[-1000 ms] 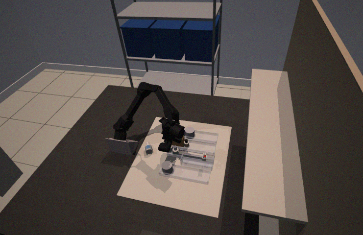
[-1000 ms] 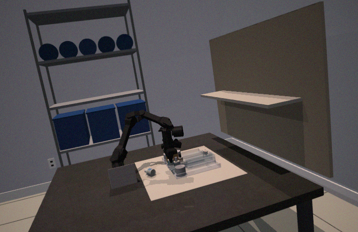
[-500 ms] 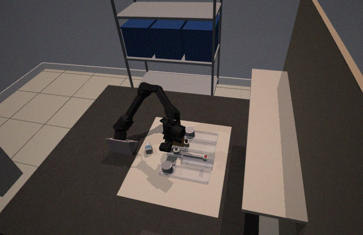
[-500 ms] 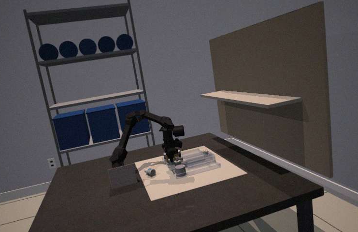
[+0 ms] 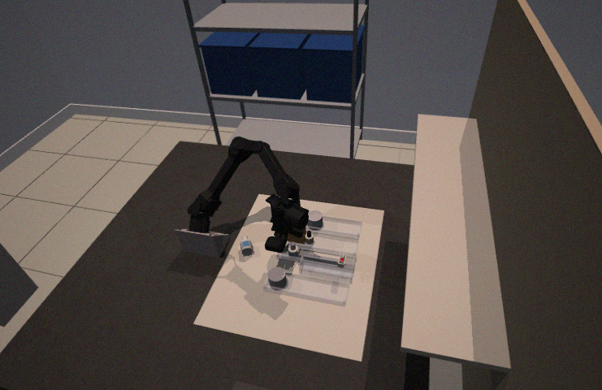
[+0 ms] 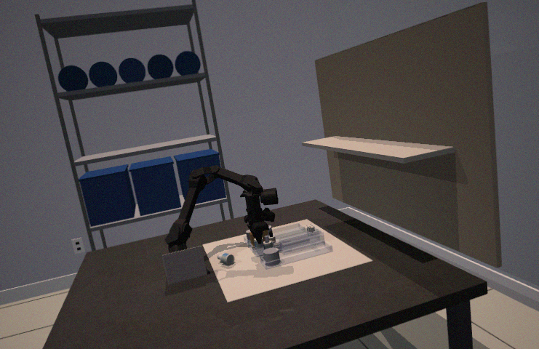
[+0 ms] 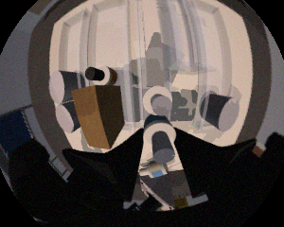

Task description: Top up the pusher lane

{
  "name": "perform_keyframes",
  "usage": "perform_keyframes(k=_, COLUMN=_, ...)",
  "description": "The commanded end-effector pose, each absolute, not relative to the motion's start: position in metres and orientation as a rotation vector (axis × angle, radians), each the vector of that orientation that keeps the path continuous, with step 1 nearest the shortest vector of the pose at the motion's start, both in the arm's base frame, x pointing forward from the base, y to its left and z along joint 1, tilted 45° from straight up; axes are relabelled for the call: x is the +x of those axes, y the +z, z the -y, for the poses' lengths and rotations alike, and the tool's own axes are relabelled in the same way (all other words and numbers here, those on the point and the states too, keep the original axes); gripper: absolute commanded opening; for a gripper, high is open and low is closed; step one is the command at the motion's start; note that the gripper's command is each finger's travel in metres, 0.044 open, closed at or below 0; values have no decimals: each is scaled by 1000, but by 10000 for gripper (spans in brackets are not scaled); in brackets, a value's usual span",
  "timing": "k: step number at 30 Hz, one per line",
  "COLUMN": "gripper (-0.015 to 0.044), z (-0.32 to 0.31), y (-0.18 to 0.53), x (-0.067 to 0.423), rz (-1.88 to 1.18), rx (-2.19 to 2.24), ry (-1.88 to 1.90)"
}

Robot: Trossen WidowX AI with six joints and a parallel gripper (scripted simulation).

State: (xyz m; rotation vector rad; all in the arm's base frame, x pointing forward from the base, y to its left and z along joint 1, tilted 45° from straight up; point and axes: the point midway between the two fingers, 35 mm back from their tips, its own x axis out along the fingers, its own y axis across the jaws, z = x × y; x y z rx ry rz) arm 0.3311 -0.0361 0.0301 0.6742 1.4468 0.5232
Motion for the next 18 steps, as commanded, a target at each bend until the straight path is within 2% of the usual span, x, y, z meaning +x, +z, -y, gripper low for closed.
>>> perform_keyframes(k=1, gripper=0, z=37, y=34, x=338, rz=-1420, rx=676, ry=527)
perform_keyframes(k=18, gripper=0, z=36, y=32, x=338, rz=-1420, rx=676, ry=527)
